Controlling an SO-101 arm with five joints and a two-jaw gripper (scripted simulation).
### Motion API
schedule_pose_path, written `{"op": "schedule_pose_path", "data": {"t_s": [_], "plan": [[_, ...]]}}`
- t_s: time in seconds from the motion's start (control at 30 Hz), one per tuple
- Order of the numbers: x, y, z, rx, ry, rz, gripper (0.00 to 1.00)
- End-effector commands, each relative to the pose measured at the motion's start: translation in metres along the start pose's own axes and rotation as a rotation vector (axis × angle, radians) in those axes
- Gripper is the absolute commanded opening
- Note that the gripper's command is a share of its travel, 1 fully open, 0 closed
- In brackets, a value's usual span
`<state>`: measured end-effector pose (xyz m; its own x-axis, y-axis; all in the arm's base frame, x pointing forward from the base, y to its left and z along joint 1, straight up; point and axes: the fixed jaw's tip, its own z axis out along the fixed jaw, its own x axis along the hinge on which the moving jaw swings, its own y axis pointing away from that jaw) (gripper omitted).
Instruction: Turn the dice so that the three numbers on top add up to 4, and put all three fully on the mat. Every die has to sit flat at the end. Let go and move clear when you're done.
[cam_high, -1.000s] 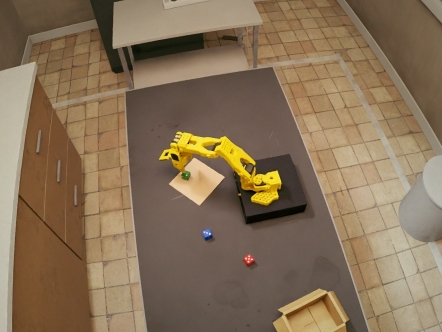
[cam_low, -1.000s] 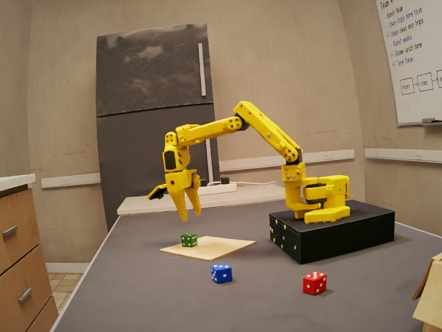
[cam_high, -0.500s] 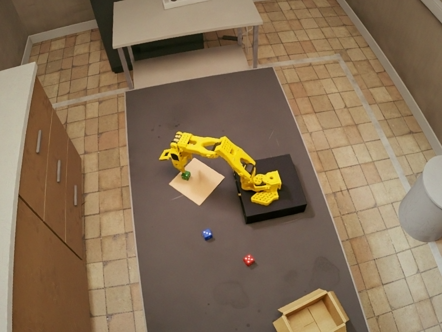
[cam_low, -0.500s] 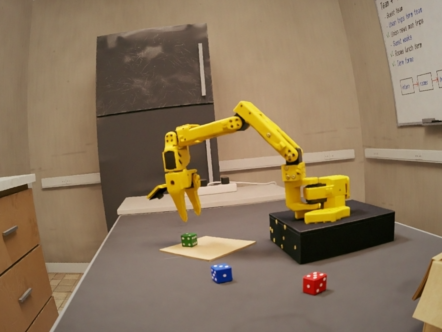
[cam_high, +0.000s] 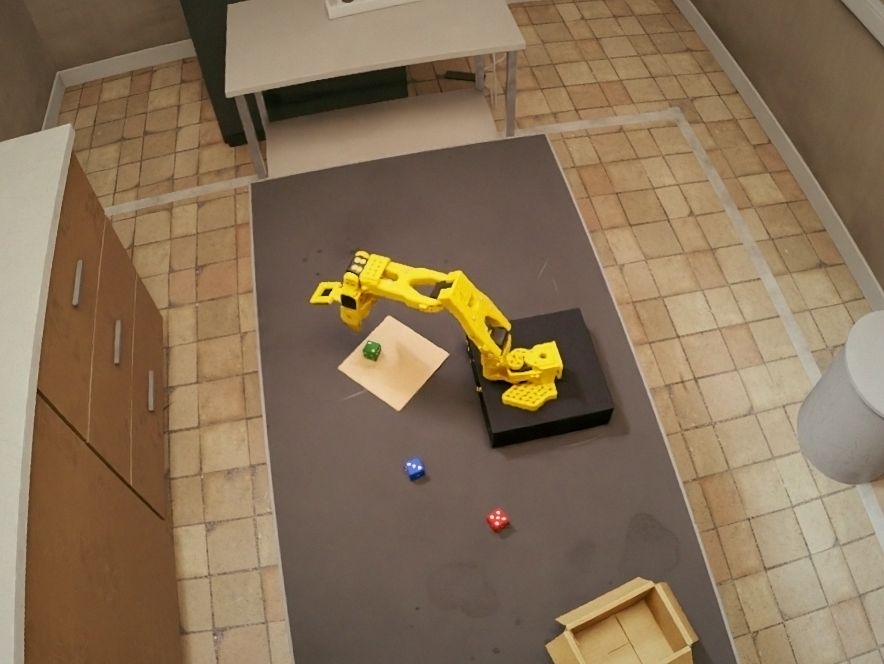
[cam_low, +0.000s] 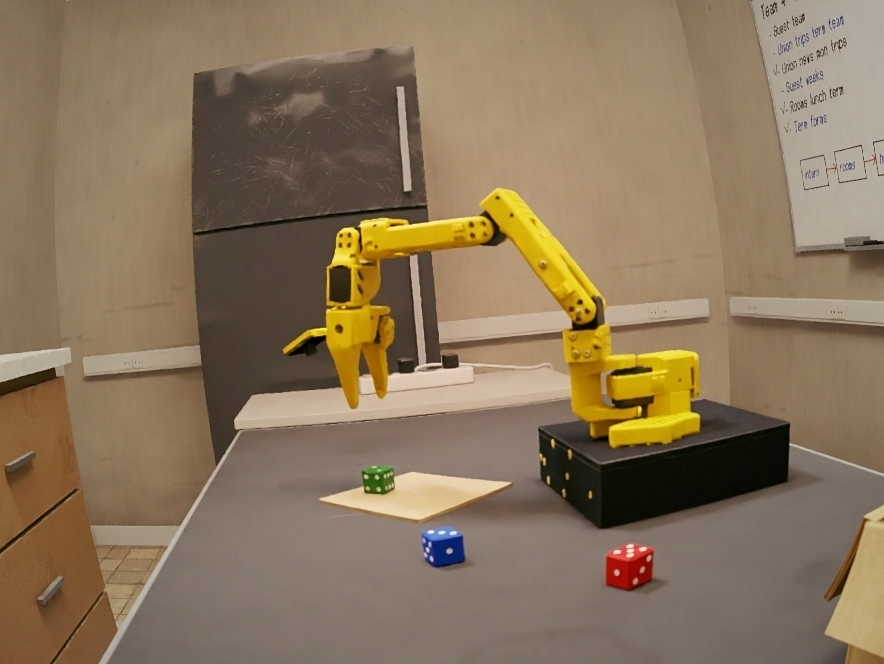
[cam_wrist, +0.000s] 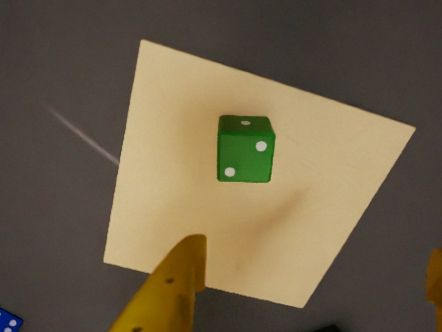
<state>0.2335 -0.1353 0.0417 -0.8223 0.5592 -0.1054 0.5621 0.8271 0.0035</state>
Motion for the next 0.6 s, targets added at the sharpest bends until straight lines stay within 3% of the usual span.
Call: {"op": "schedule_pose_path", "data": {"t_s": [0.0,0.07,0.33,0.57], "plan": [[-0.012,-0.001,-0.032,-0.005,-0.133,0.002,0.32],[-0.012,-0.001,-0.032,-0.005,-0.133,0.002,0.32],[-0.021,-0.001,-0.083,-0.013,-0.339,0.002,0.32],[-0.022,-0.001,-0.094,-0.015,-0.383,0.002,0.31]]}}
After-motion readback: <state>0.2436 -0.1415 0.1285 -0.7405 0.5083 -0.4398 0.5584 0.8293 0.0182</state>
